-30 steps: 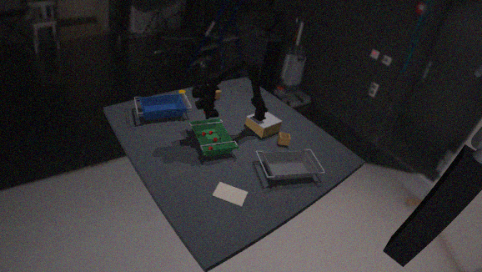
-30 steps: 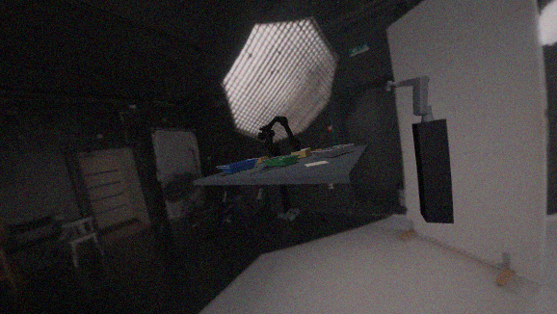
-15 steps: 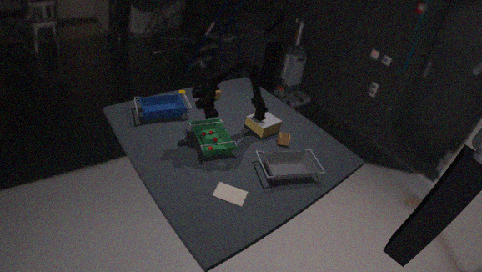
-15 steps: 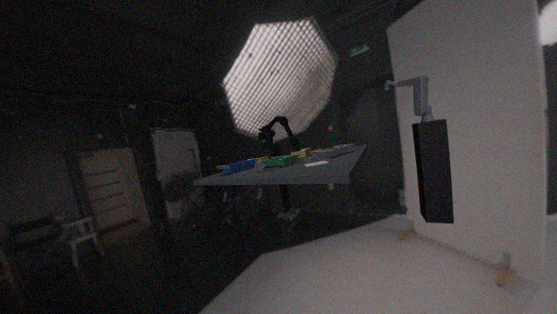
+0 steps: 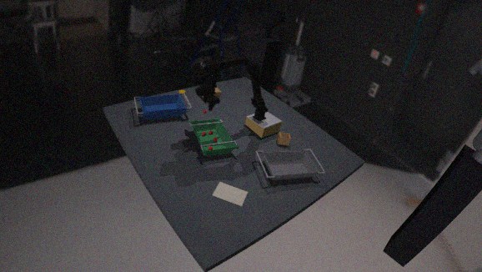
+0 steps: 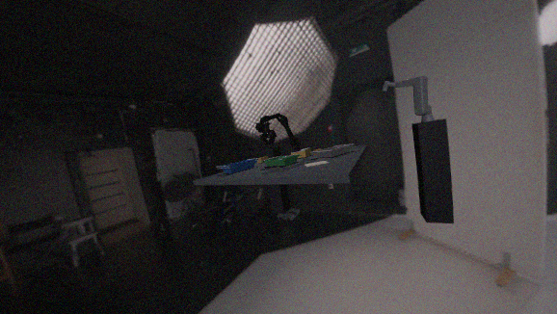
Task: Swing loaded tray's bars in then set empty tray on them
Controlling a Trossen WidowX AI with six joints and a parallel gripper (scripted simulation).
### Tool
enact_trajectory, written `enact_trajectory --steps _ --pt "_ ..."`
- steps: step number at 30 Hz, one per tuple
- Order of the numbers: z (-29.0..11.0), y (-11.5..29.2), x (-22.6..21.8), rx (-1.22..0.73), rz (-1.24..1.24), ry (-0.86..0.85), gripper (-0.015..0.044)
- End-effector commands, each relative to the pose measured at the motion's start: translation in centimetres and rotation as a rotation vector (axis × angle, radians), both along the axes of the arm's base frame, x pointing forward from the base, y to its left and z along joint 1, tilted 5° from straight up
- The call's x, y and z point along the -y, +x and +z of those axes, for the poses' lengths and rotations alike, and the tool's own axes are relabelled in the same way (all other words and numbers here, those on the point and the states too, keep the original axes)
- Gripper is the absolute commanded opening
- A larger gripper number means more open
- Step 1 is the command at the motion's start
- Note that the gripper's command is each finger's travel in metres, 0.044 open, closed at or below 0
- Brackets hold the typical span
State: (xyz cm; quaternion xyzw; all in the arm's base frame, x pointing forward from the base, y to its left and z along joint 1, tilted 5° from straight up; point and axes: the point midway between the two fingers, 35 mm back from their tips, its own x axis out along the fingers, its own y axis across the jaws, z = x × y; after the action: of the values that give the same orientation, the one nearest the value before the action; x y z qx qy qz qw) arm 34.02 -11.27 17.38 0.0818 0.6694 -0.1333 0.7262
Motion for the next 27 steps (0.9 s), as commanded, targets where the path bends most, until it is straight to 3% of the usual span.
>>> enact_trajectory --steps 1,2,3,4,14,21,27 --pt "5.6 -1.2 -0.8 0.024 0.0 -0.009 0.044" --pt "5.8 -1.3 -0.8 0.025 0.0 -0.009 0.044" --pt "2.3 -0.2 -0.6 0.012 0.017 -0.004 0.044" --pt "2.1 0.1 -1.4 0.008 0.063 -0.005 0.044" --pt "-2.1 1.5 -16.6 -0.052 0.863 -0.027 0.044" --pt "-4.9 -1.5 -26.3 -0.085 1.391 -0.051 0.044" --pt "-7.1 -6.6 -33.3 -0.118 1.772 -0.065 0.044"
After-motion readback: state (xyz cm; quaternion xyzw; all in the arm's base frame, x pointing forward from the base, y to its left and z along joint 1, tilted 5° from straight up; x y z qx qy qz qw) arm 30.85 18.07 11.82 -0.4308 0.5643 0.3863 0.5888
